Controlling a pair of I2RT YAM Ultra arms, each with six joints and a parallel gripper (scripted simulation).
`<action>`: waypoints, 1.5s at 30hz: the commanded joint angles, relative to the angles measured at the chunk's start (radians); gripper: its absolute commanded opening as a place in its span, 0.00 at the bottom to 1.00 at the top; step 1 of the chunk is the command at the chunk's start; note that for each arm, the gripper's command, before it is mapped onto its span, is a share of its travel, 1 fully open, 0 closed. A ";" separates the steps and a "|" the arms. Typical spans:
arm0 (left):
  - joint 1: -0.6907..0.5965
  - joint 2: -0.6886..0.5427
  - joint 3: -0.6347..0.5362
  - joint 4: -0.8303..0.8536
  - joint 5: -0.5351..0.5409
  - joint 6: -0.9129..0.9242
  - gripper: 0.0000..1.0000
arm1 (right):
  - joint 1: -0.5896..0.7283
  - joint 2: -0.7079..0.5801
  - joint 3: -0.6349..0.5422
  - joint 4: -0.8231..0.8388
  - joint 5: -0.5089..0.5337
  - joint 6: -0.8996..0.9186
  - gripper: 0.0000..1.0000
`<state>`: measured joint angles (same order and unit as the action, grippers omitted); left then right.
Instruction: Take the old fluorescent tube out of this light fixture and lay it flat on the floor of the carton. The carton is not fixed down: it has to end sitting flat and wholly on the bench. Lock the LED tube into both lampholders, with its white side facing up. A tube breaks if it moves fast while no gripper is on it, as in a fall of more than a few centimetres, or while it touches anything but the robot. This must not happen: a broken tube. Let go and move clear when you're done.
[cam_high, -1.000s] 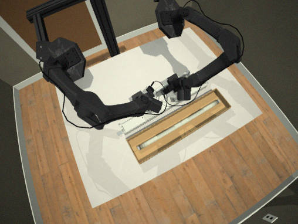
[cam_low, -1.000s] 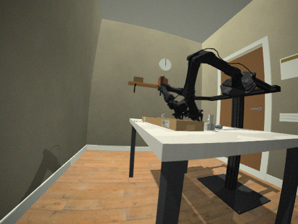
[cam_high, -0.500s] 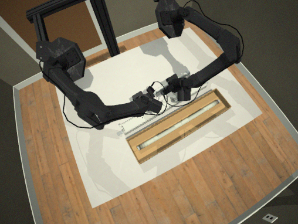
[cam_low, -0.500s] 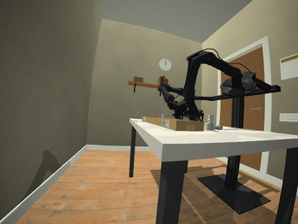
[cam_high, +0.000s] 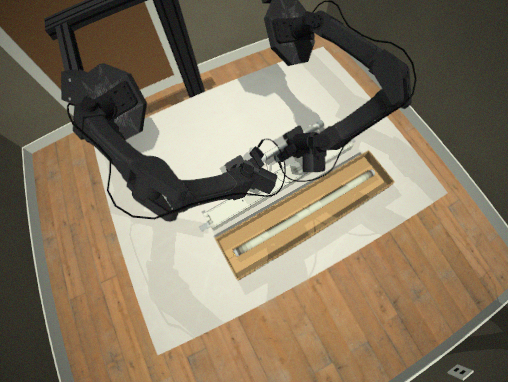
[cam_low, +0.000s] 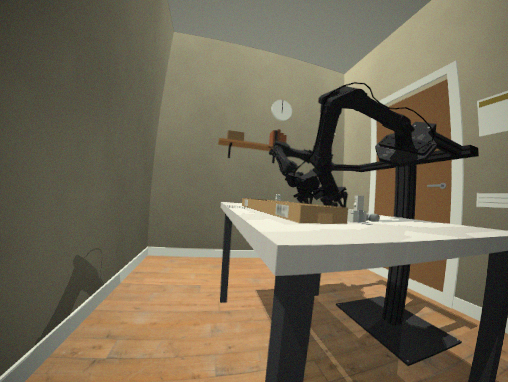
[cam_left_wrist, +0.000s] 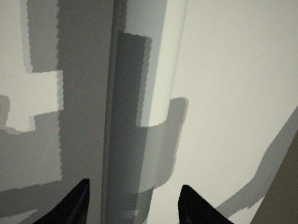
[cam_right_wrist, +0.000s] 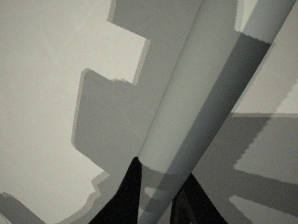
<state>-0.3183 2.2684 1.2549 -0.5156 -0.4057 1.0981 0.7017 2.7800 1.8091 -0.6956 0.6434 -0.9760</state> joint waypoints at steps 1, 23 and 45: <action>-0.037 -0.052 0.021 -0.057 0.017 -0.018 0.49 | 0.029 0.027 0.021 0.029 -0.027 -0.004 0.11; -0.083 -0.132 0.023 -0.165 0.013 -0.043 0.49 | 0.029 0.027 0.021 0.029 -0.027 -0.004 0.11; -0.355 -0.294 -0.423 0.334 -0.325 -0.149 0.49 | 0.029 0.027 0.021 0.029 -0.027 -0.004 0.11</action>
<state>-0.6464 2.0006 0.8589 -0.2562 -0.6930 0.9470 0.7017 2.7800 1.8091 -0.6956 0.6434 -0.9760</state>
